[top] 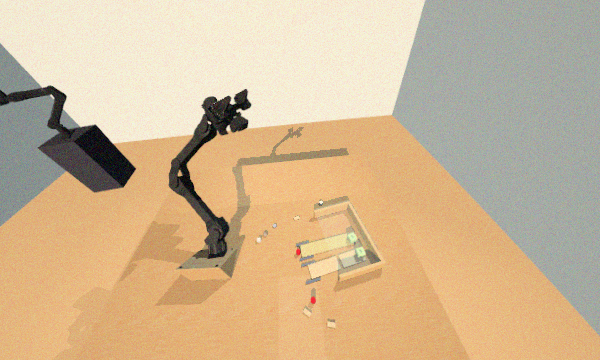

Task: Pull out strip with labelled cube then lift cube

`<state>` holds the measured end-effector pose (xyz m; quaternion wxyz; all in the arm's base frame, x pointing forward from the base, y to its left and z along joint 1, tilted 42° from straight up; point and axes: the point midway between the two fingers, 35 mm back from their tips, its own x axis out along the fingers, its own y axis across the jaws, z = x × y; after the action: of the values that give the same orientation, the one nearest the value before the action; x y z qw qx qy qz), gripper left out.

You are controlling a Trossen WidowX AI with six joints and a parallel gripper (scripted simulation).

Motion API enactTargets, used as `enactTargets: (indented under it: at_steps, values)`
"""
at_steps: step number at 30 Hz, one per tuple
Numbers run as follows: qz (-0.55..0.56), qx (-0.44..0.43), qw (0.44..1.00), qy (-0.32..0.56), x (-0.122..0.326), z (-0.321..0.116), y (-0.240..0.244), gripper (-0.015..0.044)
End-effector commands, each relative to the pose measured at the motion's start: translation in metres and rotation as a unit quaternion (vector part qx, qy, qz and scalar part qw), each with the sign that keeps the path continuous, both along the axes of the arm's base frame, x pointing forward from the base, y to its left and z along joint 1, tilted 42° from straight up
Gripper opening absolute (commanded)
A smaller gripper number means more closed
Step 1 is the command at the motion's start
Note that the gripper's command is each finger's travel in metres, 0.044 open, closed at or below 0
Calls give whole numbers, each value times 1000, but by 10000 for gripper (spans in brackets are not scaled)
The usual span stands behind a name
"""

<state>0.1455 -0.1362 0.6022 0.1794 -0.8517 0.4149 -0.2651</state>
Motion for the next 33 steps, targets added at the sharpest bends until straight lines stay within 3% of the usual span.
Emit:
enactTargets:
  at_steps: [1, 10, 18, 25, 33]
  values:
    - [4, 3, 1000, -2, 3, -1, 0, 400]
    - [166, 176, 966, -96, 106, -75, -20, 400]
    - [250, 388, 872, -164, 163, -160, -38, 400]
    - [262, 560, 756, -216, 186, -230, -48, 400]
    - [212, 752, 556, -284, 194, -314, -52, 400]
